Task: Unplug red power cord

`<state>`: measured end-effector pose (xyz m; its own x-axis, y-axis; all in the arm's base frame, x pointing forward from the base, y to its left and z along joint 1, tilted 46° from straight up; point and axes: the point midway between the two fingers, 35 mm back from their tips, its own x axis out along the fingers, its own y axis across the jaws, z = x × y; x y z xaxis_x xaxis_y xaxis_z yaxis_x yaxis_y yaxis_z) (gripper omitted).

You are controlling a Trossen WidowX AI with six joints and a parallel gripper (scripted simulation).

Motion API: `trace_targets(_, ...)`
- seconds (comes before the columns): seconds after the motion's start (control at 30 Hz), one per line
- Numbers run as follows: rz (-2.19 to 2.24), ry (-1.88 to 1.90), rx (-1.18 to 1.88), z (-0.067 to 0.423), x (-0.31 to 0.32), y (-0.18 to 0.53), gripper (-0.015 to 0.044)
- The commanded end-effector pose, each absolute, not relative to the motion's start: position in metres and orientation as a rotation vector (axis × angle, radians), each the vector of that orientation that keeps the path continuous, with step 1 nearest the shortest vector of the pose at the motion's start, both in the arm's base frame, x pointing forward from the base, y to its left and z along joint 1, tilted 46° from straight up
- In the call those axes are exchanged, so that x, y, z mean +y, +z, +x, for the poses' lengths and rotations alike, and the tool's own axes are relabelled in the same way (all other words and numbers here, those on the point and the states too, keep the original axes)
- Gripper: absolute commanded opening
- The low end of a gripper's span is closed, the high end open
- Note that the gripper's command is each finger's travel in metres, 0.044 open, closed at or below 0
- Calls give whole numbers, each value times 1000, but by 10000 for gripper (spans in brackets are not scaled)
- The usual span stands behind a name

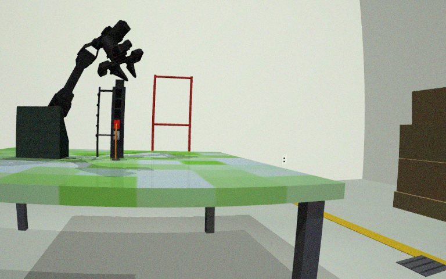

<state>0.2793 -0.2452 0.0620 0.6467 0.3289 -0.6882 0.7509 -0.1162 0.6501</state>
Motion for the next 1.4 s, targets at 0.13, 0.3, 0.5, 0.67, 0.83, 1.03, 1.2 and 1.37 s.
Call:
trace_targets(0.13,1869,-603,1464,275,-113,29,160)
trace_targets(0.3,1863,-680,1639,264,-79,26,160)
trace_targets(0.5,1863,-680,1639,264,-79,26,160)
trace_targets(0.67,1863,-680,1639,266,-78,27,160)
trace_targets(0.83,1863,-680,1639,266,-73,32,160)
trace_targets(1.03,1863,-680,1639,266,-66,39,160)
trace_targets(1.2,1863,-680,1639,266,-61,45,160)
trace_targets(1.37,1864,-679,1640,265,-55,51,160)
